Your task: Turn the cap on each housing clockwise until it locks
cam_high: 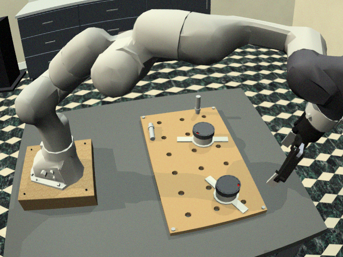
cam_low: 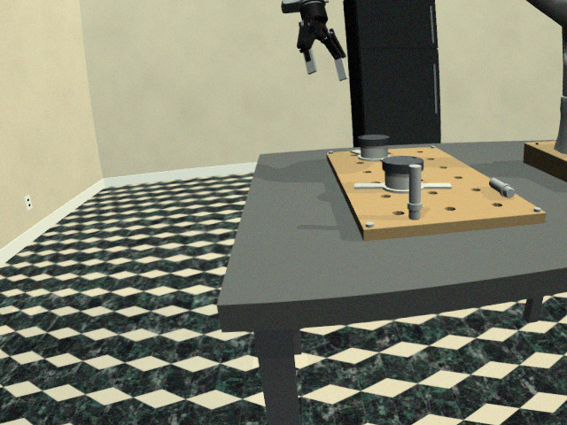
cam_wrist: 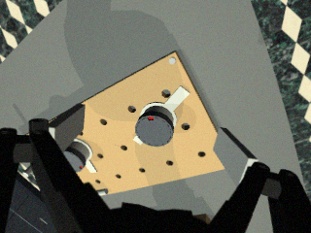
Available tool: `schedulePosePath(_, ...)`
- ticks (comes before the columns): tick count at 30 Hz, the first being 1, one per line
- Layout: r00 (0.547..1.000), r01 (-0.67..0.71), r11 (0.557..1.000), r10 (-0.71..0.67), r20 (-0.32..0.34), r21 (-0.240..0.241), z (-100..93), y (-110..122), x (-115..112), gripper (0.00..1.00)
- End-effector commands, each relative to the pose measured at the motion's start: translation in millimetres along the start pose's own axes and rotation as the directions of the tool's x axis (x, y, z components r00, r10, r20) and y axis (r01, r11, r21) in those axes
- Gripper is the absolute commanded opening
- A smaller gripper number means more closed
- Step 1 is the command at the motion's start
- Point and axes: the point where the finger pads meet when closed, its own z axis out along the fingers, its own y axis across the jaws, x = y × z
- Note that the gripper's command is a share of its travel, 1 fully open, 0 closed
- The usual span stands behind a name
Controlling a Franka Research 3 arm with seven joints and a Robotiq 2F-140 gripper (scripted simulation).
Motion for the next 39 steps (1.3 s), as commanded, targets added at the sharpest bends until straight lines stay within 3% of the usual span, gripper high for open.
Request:
schedulePosePath(1, 1.000, 0.000, 1.000, 0.000, 0.000, 0.000, -0.1, 0, 0, 1.00)
schedulePosePath(26, 1.000, 0.003, 1.000, -0.003, -0.001, -0.002, 1.1, -4, -1, 1.00)
schedulePosePath(29, 1.000, 0.021, 1.000, -0.021, -0.006, -0.014, 8.8, -27, -5, 1.00)
schedulePosePath(32, 0.998, 0.064, 0.997, -0.064, -0.017, -0.043, 27.0, -77, -20, 1.00)
schedulePosePath(34, 0.998, 0.064, 0.997, -0.064, -0.017, -0.043, 27.0, -77, -20, 1.00)
schedulePosePath(36, 0.993, 0.109, 0.991, -0.112, -0.027, -0.072, 46.1, -123, -40, 1.00)
schedulePosePath(39, 0.984, 0.169, 0.980, -0.174, -0.041, -0.108, 68.6, -170, -69, 1.00)
